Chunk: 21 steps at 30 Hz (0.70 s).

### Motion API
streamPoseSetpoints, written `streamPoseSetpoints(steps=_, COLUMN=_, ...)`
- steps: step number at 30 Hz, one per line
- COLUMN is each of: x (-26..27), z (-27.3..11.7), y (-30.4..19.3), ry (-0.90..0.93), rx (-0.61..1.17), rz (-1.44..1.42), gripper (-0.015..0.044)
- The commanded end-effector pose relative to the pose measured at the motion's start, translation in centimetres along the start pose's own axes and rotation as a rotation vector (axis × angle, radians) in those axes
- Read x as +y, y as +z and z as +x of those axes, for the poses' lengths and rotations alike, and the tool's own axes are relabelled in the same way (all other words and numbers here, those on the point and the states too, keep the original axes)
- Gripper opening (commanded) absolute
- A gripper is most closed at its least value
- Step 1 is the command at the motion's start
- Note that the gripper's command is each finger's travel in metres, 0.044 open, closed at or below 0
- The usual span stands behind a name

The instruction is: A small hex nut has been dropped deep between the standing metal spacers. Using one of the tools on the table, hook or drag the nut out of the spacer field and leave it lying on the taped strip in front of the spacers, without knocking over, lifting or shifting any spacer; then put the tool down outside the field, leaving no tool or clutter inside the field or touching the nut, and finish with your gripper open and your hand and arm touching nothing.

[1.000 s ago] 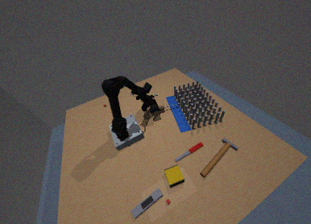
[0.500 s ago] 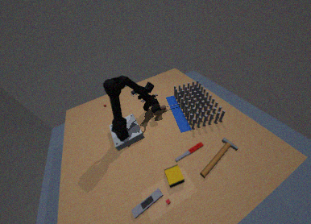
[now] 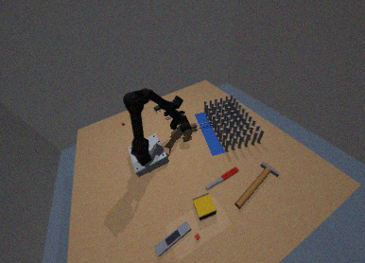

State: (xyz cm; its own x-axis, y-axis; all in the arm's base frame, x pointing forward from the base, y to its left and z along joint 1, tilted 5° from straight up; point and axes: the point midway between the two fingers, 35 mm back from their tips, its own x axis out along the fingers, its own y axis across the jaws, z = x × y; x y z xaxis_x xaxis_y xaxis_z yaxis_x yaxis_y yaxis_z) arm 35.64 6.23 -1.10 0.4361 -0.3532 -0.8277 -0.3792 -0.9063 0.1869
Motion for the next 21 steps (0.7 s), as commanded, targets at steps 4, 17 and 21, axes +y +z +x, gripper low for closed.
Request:
streamPoseSetpoints(steps=4, x=-0.1, z=0.4, y=-0.8, ry=-0.004, rx=0.005, rz=0.002, gripper=0.0)
streamPoseSetpoints(steps=17, x=-0.1, z=1.0, y=-1.7, ry=-0.004, rx=0.006, rz=0.002, gripper=0.0)
streamPoseSetpoints(steps=21, x=-0.1, z=1.1, y=-2.0, ry=-0.004, rx=0.007, rz=0.002, gripper=0.0)
